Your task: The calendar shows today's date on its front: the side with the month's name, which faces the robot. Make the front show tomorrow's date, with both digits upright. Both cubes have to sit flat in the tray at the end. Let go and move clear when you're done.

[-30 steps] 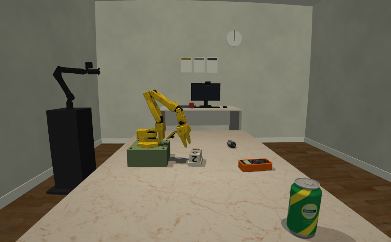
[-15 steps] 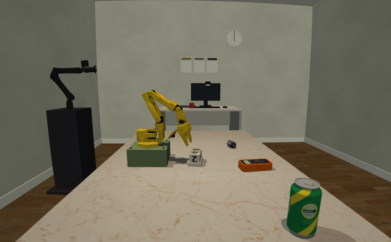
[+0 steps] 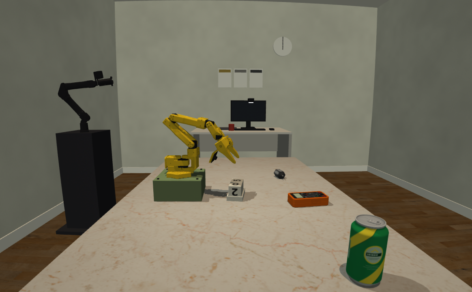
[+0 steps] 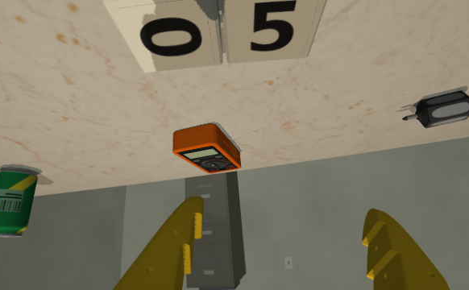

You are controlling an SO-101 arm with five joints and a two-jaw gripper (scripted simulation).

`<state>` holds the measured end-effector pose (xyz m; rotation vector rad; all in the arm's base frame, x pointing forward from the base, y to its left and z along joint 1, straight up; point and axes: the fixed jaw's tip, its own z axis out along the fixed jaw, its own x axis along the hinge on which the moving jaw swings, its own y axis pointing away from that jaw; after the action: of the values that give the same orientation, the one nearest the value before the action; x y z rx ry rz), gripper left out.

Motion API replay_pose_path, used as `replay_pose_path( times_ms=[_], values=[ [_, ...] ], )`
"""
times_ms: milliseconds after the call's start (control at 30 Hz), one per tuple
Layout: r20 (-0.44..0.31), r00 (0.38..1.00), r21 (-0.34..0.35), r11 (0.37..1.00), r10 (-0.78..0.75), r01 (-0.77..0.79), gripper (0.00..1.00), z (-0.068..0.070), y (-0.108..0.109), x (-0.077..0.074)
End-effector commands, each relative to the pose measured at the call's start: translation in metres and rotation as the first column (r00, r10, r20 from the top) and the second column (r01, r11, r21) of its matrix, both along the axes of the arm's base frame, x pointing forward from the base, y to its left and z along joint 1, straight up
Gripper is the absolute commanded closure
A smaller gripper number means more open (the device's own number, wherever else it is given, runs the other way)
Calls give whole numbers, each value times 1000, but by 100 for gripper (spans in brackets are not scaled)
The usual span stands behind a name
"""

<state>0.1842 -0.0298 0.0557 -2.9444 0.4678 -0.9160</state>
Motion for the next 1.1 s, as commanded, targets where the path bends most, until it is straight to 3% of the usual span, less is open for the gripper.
replay_pose_path(
  times_ms=[0, 567, 800, 1067],
  values=[
    [77, 997, -14, 1000, 1, 0, 65, 14, -2, 5],
    [92, 995, 3, 1000, -21, 21, 65, 17, -2, 6],
    [88, 994, 41, 997, -65, 61, 65, 17, 0, 6],
    [63, 979, 149, 972, -193, 182, 65, 18, 3, 8]
  ],
)
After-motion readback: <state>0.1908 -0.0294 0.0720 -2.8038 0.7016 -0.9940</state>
